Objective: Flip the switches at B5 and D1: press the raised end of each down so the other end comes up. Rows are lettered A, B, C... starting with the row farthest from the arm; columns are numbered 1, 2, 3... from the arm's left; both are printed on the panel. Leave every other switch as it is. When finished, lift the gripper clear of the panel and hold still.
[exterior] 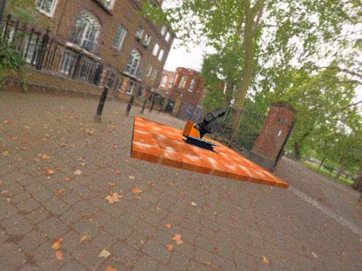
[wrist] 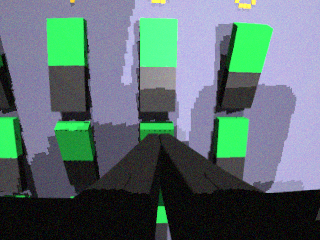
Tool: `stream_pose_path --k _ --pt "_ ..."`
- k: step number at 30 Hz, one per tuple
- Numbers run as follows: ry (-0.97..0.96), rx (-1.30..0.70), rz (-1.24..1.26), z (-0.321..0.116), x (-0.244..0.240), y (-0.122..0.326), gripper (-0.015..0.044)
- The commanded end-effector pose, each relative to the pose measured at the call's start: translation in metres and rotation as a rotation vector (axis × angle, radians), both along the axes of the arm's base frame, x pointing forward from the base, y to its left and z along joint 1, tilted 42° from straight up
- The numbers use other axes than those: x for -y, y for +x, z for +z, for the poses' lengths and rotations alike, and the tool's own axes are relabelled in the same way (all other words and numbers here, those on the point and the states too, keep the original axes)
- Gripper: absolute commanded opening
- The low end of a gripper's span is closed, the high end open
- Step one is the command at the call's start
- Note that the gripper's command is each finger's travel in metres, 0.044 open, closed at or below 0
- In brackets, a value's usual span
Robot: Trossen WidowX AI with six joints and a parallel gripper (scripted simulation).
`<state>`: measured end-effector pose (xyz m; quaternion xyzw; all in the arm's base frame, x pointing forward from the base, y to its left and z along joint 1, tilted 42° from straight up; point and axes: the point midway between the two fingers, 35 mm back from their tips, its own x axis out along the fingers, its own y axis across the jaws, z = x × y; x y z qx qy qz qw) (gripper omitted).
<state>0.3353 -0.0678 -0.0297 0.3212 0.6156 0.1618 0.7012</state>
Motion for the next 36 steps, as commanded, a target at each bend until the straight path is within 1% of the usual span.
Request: stream_pose_path --k 1,30,32,36 --pt "0.005 0.000 -0.003 0.000 -0.001 0.000 0.0000" --pt "0.005 0.000 -0.003 -0.003 -0.003 0.001 0.0000" --pt "0.000 0.004 -0.003 0.003 0.003 -0.001 0.0000" --pt "-0.002 0.016 -0.018 0.039 0.033 -0.012 0.0000"
